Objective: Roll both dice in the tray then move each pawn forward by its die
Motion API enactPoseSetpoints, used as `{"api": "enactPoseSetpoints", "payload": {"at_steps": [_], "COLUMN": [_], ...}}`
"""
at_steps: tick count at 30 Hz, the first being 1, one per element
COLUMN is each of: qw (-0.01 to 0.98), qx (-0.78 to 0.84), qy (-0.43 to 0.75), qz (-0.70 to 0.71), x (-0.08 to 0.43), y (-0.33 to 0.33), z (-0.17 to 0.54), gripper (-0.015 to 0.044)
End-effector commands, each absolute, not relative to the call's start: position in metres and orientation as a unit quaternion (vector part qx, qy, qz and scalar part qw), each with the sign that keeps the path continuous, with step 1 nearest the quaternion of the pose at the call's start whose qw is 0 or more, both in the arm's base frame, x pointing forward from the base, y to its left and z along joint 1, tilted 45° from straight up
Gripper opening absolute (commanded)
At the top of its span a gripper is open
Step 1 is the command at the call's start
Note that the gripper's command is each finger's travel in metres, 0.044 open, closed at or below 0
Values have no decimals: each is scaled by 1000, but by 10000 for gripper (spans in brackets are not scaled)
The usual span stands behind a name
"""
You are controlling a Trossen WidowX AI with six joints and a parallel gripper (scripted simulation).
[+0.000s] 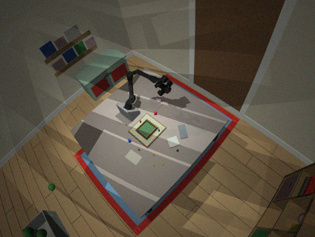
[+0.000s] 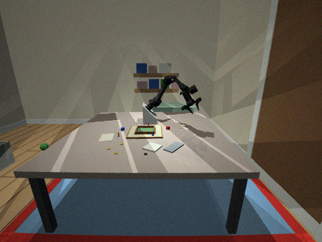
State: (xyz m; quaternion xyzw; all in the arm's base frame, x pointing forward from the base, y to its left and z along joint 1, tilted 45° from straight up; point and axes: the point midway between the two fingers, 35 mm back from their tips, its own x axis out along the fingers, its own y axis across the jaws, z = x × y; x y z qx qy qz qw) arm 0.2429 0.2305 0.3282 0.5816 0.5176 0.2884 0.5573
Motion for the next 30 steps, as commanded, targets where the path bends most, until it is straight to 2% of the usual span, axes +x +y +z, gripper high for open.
{"api": "enactPoseSetpoints", "payload": {"at_steps": [1,6,12,30], "qw": [566,555,513,505], "qx": [577,566,548,546], "qy": [555,601,661,668], "qz": [198,99,-14,-26], "x": [262,263,237,237], "y": [210,180,141,148], "z": [258,182,101,83], "gripper": [275,275,275,275]}}
